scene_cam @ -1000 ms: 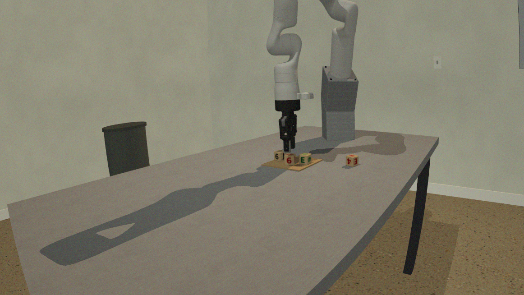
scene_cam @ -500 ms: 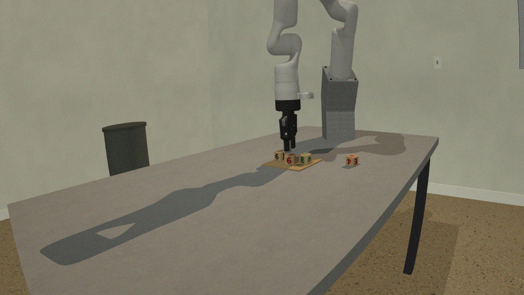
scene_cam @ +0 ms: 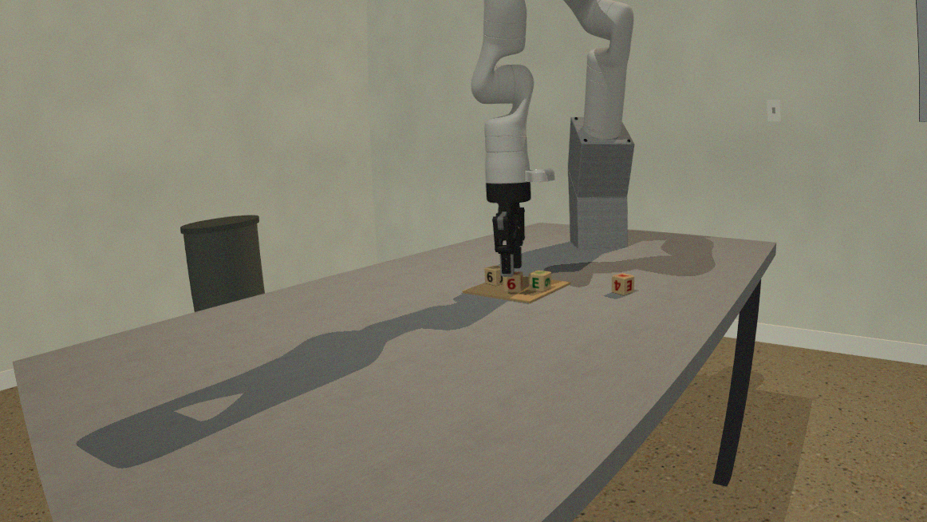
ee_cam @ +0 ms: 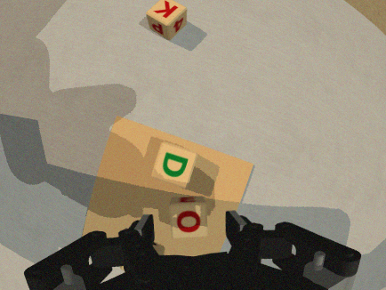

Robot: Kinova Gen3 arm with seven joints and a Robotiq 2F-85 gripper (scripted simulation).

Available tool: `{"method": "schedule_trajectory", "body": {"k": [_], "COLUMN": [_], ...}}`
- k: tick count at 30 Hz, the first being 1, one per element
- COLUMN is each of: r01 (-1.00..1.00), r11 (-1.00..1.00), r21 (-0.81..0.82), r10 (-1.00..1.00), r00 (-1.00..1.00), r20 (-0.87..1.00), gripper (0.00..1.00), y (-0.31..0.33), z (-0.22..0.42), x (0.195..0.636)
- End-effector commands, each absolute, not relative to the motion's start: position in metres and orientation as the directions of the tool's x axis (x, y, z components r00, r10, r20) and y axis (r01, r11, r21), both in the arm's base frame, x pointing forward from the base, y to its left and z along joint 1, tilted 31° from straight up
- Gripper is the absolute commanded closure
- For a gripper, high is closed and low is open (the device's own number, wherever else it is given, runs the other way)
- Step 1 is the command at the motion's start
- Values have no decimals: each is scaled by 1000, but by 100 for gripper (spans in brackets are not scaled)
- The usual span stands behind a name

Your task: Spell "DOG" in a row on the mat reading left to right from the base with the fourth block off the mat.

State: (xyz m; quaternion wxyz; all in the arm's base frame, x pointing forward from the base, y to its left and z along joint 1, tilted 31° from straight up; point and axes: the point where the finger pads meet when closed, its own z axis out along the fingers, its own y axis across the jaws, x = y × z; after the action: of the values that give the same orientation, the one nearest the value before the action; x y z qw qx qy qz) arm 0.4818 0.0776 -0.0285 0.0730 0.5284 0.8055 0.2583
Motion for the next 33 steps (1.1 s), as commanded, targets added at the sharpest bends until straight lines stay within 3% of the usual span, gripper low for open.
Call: {"method": "schedule_trajectory", "body": {"k": [1,33], "r01": [807,808], "r11": [316,316], "r21": [499,497], "r10": [885,885], "r00": [-441,-441], "r20": [152,153], "gripper": [36,36], "y": [83,89], "z": [-35,-52], "x": [486,492]}}
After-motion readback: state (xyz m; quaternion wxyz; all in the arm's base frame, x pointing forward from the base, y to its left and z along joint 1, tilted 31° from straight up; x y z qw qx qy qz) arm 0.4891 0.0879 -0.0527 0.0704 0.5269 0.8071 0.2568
